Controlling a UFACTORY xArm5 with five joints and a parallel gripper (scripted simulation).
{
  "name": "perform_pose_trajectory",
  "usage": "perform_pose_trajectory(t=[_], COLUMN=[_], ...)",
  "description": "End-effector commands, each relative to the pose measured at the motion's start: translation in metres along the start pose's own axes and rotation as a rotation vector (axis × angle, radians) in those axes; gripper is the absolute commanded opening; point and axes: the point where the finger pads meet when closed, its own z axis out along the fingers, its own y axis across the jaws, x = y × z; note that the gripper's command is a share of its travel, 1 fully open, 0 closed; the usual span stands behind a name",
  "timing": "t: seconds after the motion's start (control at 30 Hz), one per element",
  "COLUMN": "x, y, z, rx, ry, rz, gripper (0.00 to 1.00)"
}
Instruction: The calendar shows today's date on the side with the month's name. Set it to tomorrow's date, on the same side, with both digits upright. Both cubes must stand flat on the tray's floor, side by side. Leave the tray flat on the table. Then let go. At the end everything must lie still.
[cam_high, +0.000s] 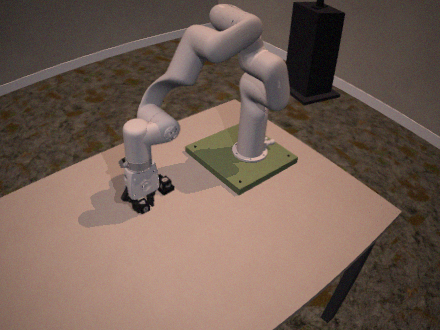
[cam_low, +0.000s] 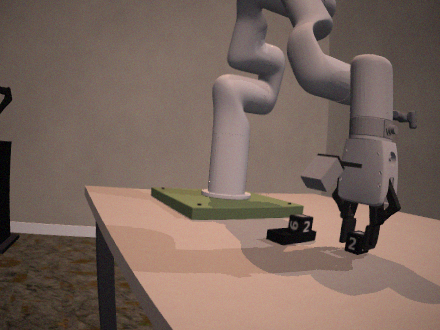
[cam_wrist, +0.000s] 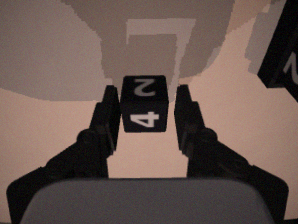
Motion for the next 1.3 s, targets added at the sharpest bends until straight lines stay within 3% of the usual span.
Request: perform_pose_trajectory(t=[0.0,0.47,0.5,1.27], x=[0.0,0.0,0.0,0.0], y=[-0.0014,-0.0014,-0.0014,-0.0014], z=[-0.0012,-0.0012,-0.0012,-0.0012], rx=[0.004,0.004,0.004,0.004], ry=[0.0,0.0,0.0,0.0], rz=[0.0,0.0,0.0,0.0], gripper=[0.49,0.49,0.29,0.29])
